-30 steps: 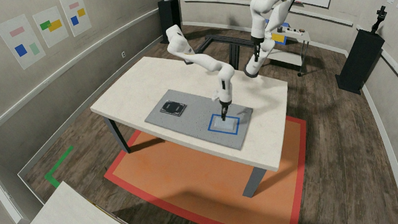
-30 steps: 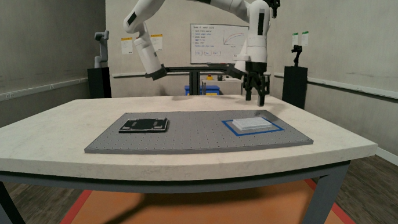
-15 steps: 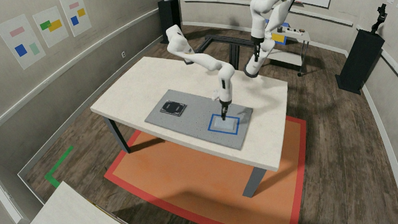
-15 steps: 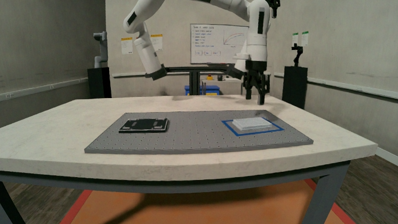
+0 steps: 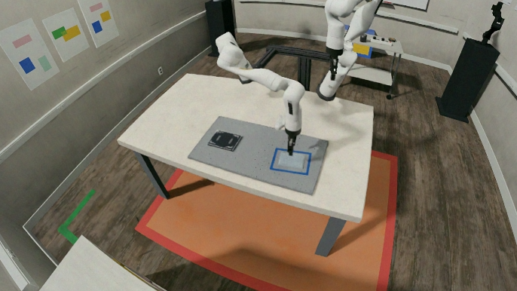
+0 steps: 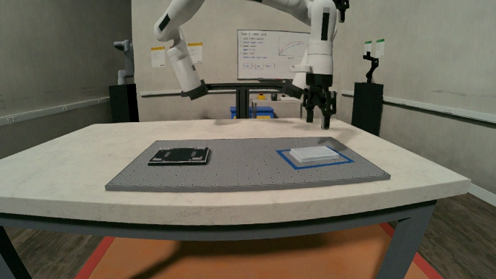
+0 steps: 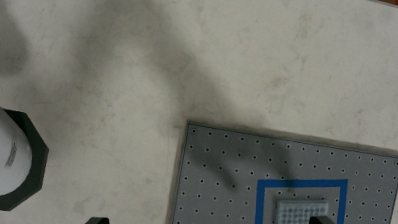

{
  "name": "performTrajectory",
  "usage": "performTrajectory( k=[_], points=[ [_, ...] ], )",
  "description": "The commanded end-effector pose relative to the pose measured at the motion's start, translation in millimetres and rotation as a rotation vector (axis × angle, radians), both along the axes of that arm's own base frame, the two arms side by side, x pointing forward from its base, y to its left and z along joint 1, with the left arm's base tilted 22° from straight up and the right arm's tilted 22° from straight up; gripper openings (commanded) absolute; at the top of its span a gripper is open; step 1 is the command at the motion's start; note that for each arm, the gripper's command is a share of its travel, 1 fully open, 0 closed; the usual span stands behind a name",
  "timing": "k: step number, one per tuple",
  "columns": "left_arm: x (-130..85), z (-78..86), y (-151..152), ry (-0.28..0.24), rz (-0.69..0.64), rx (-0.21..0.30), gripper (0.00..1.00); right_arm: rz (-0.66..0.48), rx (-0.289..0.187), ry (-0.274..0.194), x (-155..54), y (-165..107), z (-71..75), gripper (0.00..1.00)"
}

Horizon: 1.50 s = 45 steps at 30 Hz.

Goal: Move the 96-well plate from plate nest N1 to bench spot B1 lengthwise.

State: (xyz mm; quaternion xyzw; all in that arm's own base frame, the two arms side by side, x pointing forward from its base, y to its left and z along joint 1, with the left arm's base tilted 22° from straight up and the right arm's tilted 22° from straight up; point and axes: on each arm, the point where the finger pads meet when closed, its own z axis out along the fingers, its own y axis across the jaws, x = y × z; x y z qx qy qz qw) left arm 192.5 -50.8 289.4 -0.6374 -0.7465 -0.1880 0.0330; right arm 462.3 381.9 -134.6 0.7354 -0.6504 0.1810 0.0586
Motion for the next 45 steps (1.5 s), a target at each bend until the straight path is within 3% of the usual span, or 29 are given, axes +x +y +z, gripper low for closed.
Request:
performTrajectory(
  k=[1,45],
  points=[
    [0.2,0.3,-0.2,-0.001,0.000,0.000,1.000,0.001,0.002,-0.002,0.2,1.6,2.2,1.000],
    [0.2,0.3,-0.2,-0.001,0.000,0.000,1.000,0.001,0.002,-0.002,-0.7,-6.9,5.3,1.000]
  ],
)
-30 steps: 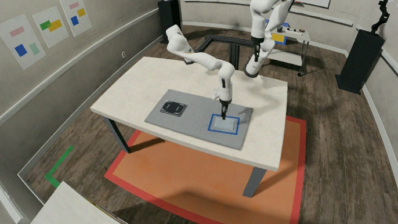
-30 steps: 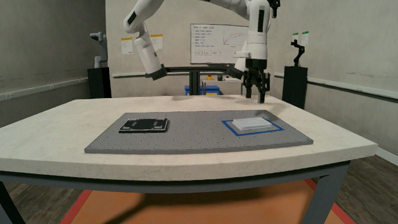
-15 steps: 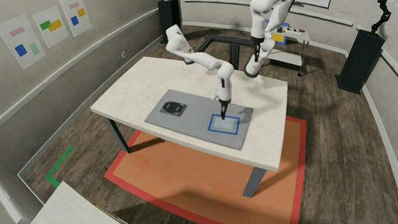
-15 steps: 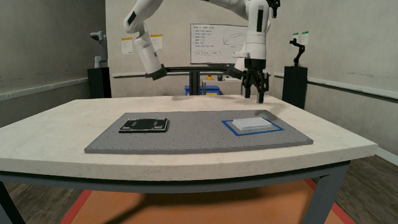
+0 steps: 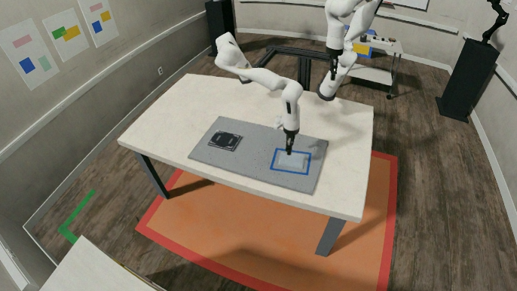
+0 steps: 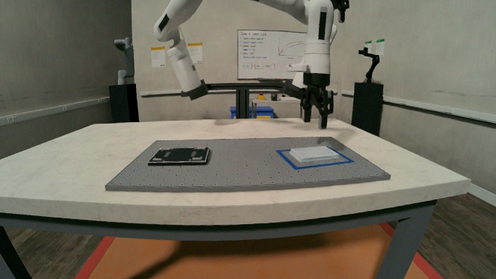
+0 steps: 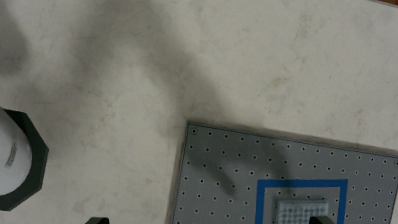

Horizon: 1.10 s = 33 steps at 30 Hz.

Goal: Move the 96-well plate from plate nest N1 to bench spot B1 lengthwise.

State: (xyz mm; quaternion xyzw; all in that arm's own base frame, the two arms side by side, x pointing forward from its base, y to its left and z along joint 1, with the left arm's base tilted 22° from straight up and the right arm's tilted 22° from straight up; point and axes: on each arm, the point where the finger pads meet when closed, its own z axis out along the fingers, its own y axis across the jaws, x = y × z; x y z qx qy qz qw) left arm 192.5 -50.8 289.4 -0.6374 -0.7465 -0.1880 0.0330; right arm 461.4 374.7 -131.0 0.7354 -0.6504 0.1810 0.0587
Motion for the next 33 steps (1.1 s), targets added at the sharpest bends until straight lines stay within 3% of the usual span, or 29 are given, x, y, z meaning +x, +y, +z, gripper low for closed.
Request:
performTrajectory(
  k=[1,33],
  points=[
    [0.2,0.3,-0.2,-0.001,0.000,0.000,1.000,0.001,0.002,-0.002,0.2,0.1,1.7,1.000],
    [0.2,0.3,-0.2,-0.001,0.000,0.000,1.000,0.001,0.002,-0.002,-0.6,-8.8,4.6,1.000]
  ],
)
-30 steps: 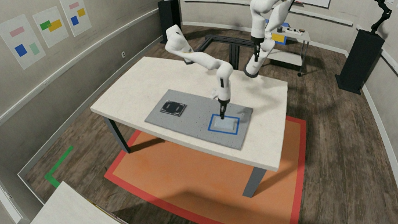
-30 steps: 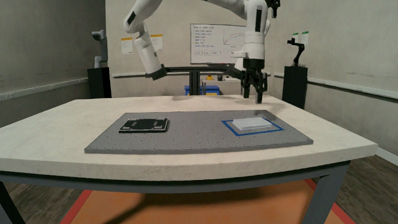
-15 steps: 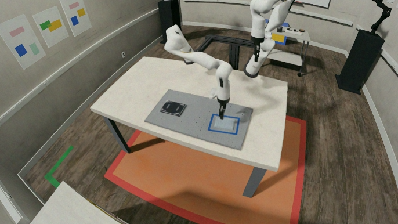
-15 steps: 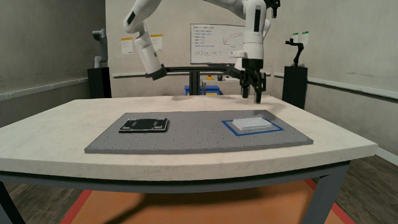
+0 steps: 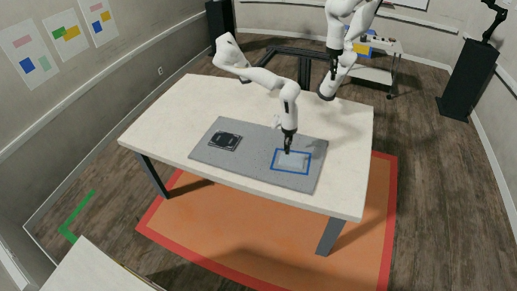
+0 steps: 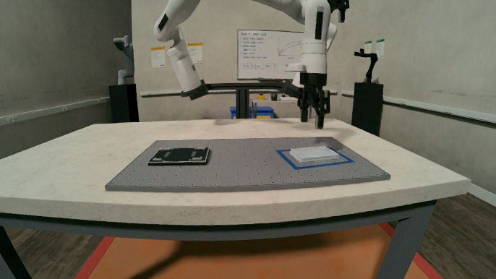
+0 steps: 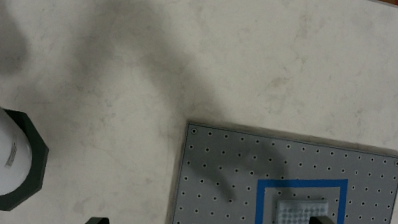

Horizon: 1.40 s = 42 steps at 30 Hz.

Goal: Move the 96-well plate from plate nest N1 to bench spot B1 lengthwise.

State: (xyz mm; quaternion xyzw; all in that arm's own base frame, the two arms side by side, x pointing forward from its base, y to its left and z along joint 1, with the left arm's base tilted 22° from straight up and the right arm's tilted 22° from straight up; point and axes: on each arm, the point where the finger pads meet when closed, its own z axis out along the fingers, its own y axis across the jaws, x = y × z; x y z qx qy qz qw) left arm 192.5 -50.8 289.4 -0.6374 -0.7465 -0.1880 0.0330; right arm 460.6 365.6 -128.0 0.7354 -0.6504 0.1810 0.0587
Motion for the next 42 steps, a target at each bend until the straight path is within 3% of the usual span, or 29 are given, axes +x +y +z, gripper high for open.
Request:
performTrajectory(
  k=[1,42],
  points=[
    [0,0.3,0,-0.001,0.000,0.000,1.000,0.001,0.002,-0.002,0,0,1.7,1.000],
    [0,0.3,0,-0.001,0.000,0.000,1.000,0.001,0.002,-0.002,-1,-11,5.3,1.000]
  ],
)
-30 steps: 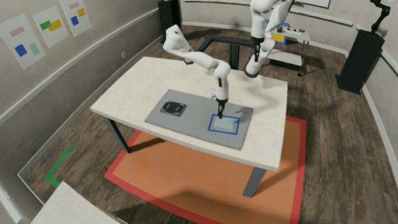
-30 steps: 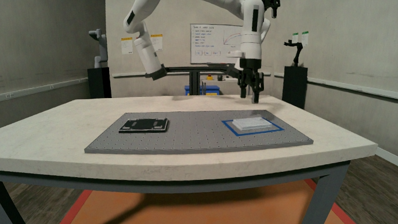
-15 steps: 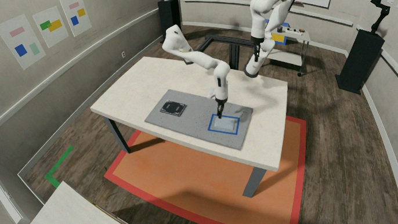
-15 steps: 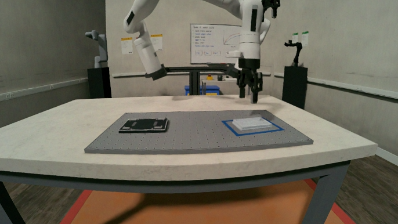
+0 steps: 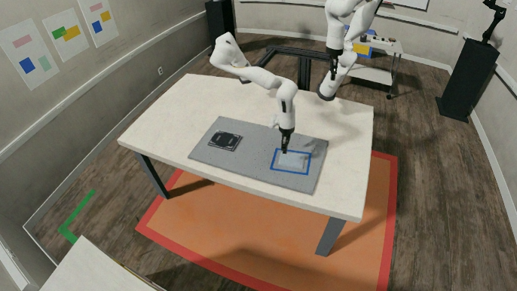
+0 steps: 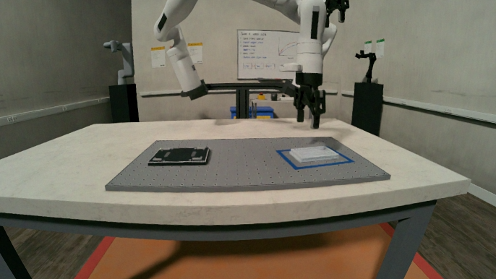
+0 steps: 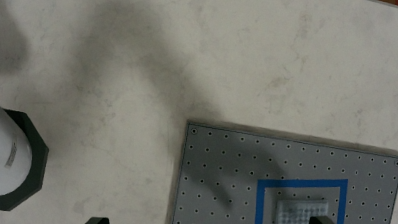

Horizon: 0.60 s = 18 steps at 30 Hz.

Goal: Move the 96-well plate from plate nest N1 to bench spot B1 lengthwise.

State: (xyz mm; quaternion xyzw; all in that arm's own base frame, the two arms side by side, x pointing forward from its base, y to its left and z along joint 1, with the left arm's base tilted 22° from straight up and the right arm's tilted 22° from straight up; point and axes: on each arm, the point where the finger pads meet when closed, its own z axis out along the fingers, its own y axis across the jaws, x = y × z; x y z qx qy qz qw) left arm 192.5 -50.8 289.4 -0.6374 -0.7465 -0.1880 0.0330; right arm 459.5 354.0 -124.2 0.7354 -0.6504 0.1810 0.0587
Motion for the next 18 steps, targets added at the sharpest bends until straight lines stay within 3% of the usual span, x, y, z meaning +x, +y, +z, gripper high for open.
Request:
performTrajectory(
  k=[1,18],
  points=[
    [0.2,0.3,-0.2,-0.001,0.000,0.000,1.000,0.001,0.002,-0.002,0.3,0.2,1.6,1.000],
    [0.2,0.3,-0.2,-0.001,0.000,0.000,1.000,0.001,0.002,-0.002,-0.2,-4.5,3.2,1.000]
  ],
)
